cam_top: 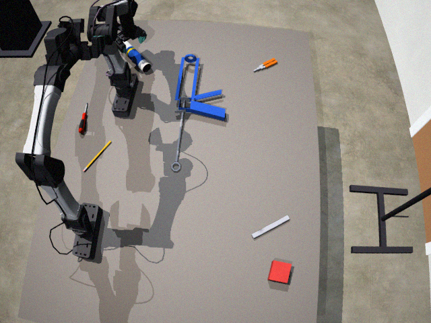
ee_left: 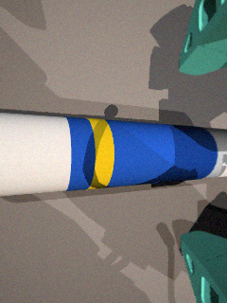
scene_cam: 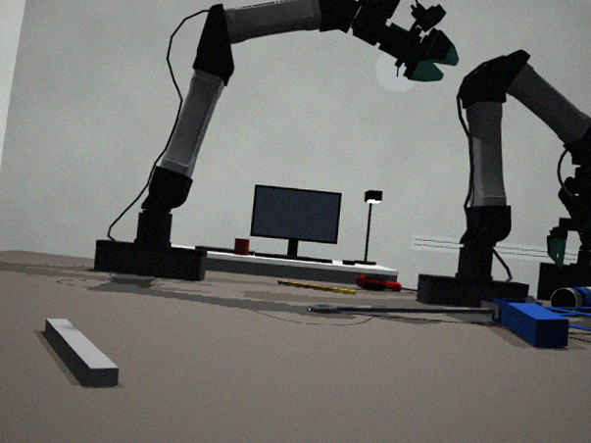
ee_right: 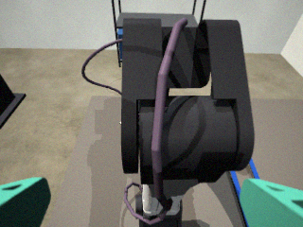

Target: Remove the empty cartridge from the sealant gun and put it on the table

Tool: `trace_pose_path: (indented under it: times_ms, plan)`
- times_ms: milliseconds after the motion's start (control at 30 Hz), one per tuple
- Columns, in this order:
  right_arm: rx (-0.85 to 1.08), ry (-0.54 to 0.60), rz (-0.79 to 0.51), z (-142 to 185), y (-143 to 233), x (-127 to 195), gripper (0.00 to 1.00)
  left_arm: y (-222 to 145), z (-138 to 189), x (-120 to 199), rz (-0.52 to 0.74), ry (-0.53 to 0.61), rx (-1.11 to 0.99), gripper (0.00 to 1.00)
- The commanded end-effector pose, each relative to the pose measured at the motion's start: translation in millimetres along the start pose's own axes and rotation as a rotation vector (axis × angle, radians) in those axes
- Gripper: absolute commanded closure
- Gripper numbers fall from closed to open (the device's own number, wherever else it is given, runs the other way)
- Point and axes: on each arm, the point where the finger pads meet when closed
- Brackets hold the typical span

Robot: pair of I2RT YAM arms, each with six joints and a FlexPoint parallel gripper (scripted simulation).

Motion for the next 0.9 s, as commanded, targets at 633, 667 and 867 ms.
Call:
trace_pose_path:
  times_ms: [633,667,867]
  plan:
    - [-0.119,-0.132,0.45,25,-202,99,0.0,14,3,39,-0.005,-0.052,-0.181,0.14]
    - [-0.131,-0.136,0.509,34,-223,115,0.0,16,3,48,0.001,-0.064,-0.221,0.14]
    - [-0.195,-0.132,0.84,101,-315,225,0.0,25,5,111,0.092,-0.176,-0.462,0.14]
Point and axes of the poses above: on each arm, the point where the finger pads meet when closed, its own x axis back along the fingers, its own y axis across the jaws, z = x × y, and after that the axes turned 10 degrees about x, right-handed
